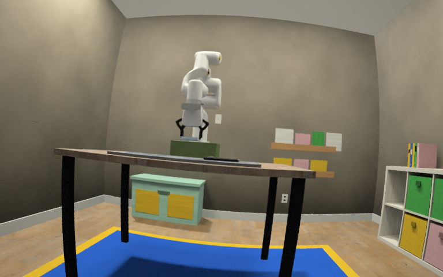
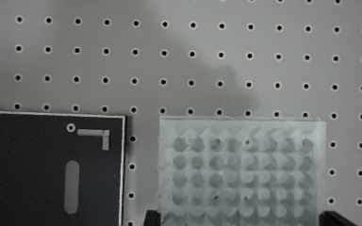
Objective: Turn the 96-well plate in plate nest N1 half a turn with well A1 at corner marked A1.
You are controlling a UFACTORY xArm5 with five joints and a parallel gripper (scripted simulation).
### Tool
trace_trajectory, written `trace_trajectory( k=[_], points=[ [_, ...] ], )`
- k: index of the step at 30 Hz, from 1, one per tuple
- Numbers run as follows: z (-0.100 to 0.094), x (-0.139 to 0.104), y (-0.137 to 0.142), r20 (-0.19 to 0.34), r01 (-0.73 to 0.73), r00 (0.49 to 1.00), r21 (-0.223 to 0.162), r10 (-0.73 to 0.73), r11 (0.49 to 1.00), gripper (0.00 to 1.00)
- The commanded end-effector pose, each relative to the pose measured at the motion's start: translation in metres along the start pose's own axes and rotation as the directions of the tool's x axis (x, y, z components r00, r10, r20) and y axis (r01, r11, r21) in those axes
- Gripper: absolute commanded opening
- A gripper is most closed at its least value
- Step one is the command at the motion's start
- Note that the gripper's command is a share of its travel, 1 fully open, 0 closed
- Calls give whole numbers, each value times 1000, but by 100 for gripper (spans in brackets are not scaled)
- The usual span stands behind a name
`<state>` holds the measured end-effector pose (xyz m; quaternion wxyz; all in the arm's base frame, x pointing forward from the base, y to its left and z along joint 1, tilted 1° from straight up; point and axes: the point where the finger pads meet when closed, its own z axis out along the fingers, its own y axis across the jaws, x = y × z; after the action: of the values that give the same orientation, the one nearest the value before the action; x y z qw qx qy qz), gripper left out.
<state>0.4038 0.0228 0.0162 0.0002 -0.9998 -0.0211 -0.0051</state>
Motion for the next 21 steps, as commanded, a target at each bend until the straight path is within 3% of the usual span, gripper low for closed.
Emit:
trace_trajectory(
  k=[1,21],
  points=[
    [-1,2,-13,-3,0,1000,-3,0,1000,0],
    [-3,3,-73,-3,0,1000,-3,0,1000,0]
  ],
)
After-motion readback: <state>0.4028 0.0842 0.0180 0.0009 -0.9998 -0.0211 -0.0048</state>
